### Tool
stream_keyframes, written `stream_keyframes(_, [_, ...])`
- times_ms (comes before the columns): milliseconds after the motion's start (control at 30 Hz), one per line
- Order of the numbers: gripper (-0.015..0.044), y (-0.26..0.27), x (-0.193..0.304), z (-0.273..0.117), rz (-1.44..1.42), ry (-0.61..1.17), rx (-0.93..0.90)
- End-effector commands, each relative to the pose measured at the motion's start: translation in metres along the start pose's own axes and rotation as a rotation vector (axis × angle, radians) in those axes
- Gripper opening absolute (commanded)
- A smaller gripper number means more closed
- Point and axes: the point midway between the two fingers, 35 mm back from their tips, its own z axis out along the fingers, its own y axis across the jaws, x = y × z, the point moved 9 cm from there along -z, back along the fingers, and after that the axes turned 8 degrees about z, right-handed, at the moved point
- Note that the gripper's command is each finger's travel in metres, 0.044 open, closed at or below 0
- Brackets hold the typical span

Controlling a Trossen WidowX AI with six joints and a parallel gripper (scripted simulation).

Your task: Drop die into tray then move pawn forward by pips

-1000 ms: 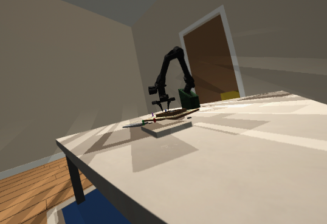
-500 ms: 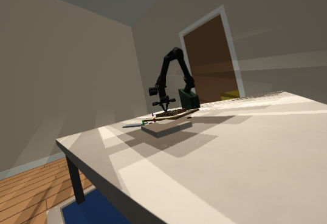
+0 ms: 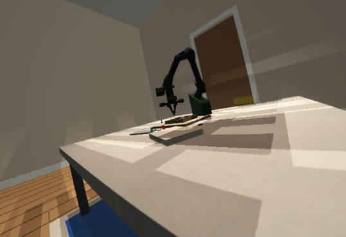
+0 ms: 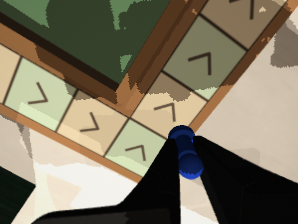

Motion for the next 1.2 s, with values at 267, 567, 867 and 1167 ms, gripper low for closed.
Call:
stream_keyframes(267, [0.0000,0.008,0.004,-0.083,-0.012,-0.002,0.004])
stream_keyframes(567, [0.0000,0.000,-0.004,-0.078,-0.007,0.000,0.009])
stream_keyframes(867, [0.0000,-0.024,-0.038,-0.048,-0.001,-0.001,0.016])
stream_keyframes(1167, [0.0000,-0.041,-0.075,-0.011,-0.015,-0.007,0.004])
